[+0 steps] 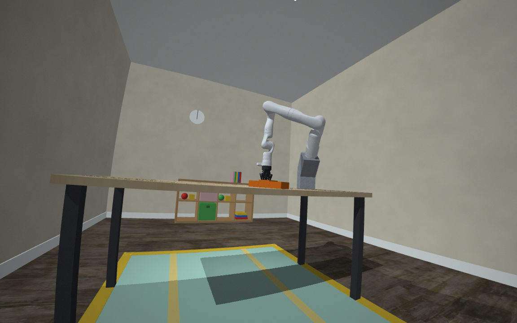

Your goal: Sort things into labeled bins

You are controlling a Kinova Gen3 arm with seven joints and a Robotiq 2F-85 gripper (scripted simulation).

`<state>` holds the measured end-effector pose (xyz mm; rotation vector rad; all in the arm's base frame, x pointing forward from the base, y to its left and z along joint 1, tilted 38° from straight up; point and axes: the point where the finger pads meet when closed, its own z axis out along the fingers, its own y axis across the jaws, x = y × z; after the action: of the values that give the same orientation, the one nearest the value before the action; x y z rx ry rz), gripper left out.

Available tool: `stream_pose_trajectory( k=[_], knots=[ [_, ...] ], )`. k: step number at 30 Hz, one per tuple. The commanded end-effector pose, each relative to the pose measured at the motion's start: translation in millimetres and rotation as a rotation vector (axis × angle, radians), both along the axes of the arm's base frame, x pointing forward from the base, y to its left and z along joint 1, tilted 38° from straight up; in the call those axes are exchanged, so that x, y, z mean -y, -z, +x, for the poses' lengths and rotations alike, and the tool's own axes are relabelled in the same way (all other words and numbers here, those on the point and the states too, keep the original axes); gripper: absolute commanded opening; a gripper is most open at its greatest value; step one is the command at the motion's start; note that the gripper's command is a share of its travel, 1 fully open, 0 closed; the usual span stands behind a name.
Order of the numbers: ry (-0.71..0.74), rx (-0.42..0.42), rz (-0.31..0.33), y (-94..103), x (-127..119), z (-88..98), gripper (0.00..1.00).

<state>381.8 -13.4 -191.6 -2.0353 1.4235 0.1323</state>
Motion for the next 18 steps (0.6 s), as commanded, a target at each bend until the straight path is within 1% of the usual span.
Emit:
stream_pose_trajectory(
  k=[1, 7, 8, 18],
  knots=[
    [0.001, -0.001, 0.001, 0.4, -0.4, -0.3, 0.29],
    [0.001, -0.001, 0.001, 0.6, 0.0, 0.0, 0.29],
    [0.001, -0.001, 0.001, 0.6, 0.0, 0.0, 0.09],
    [0.001, -0.001, 0.001, 0.6, 0.0, 0.0, 0.09]
  ],
)
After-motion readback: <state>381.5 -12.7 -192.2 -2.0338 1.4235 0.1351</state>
